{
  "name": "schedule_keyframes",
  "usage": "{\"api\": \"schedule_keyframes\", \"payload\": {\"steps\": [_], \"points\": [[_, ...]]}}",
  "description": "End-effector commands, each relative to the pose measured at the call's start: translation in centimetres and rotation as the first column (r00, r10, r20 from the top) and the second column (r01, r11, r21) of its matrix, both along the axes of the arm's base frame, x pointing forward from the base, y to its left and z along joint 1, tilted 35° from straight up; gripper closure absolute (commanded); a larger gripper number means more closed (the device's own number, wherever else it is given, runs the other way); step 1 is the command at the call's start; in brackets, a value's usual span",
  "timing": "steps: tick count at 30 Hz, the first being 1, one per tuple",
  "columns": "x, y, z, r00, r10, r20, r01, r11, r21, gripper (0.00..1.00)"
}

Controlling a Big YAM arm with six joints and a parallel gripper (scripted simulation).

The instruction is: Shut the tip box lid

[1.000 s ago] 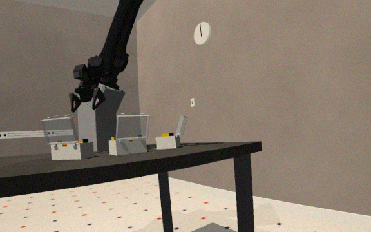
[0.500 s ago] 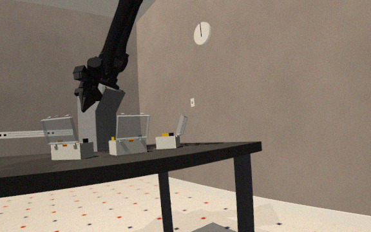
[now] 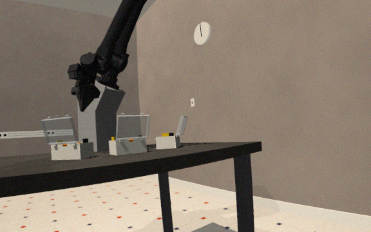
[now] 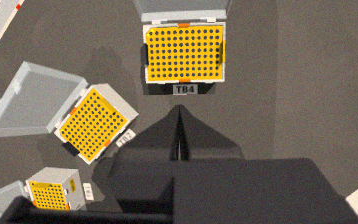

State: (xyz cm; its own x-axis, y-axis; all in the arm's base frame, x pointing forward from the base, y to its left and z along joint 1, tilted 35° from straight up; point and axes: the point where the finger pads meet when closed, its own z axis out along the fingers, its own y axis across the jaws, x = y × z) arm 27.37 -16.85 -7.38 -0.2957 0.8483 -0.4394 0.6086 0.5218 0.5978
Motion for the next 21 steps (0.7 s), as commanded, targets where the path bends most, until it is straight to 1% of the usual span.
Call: {"api": "schedule_keyframes", "payload": {"steps": [1,4,5,8,10,12,17,21], "points": [[1.0,-2.7,0.7,0.994,0.073,-0.079,-0.071,0.997,0.02,1.0],[2.1,-4.2,1.1,0.983,0.133,-0.124,-0.124,0.989,0.081,1.0],[2.0,-4.2,0.2,0.976,0.157,-0.153,-0.138,0.982,0.129,1.0],[3.2,-5.1,0.5,0.953,0.234,-0.193,-0.197,0.961,0.195,1.0],[3.2,-5.1,0.5,0.953,0.234,-0.193,-0.197,0.961,0.195,1.0],[3.5,-6.5,0.7,0.942,0.256,-0.215,-0.205,0.951,0.233,1.0],[5.2,-8.3,1.1,0.94,0.264,-0.214,-0.214,0.949,0.231,1.0],[6.1,-10.3,1.5,0.943,0.254,-0.213,-0.205,0.951,0.23,1.0]]}}
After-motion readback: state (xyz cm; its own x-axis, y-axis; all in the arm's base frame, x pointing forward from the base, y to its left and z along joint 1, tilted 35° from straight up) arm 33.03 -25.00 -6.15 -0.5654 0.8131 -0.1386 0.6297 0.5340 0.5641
